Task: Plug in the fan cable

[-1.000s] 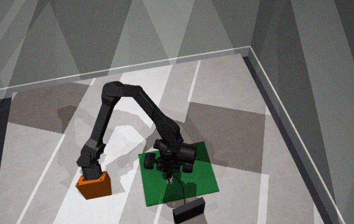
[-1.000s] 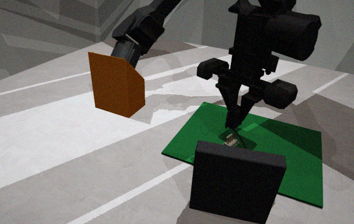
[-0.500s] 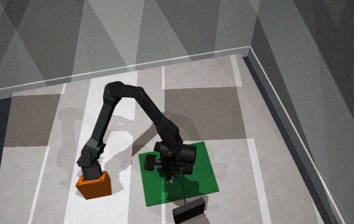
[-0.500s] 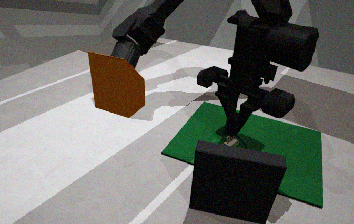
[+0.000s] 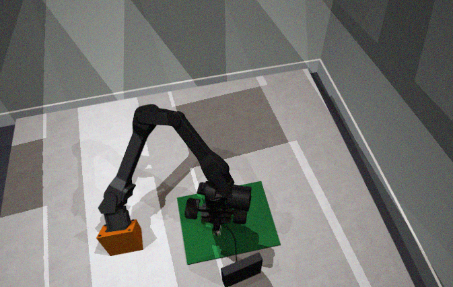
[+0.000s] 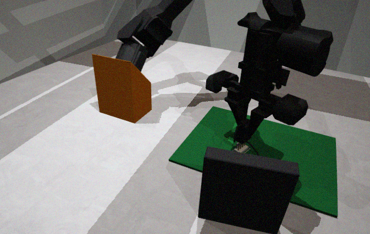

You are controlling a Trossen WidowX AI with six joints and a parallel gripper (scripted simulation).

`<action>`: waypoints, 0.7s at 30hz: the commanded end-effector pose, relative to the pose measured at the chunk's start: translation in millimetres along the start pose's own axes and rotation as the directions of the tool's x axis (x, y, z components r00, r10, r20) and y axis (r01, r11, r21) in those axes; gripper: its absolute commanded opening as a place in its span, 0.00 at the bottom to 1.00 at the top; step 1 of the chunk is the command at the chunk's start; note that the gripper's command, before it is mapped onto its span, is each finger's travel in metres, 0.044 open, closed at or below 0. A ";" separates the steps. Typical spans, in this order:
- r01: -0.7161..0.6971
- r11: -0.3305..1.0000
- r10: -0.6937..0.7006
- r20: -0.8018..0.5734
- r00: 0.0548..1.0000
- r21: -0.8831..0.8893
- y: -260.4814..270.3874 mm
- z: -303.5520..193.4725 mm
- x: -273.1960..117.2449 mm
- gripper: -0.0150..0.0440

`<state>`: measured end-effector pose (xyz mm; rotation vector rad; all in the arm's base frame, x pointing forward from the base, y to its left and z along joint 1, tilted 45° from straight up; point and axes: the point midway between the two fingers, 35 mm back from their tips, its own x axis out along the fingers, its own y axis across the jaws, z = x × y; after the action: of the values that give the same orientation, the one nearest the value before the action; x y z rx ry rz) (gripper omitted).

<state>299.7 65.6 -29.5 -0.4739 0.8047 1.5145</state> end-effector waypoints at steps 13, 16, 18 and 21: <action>0.001 1.000 -0.001 0.006 1.000 0.004 -0.3 0.9 2.2 0.25; 0.001 1.000 -0.001 0.006 1.000 0.004 -0.2 0.8 2.9 0.25; 0.001 1.000 -0.001 0.006 1.000 0.004 -0.1 0.8 3.3 0.25; 0.001 1.000 -0.001 0.006 1.000 0.004 0.0 0.7 4.0 0.25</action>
<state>299.4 67.7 -31.6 -0.4743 0.8041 1.5140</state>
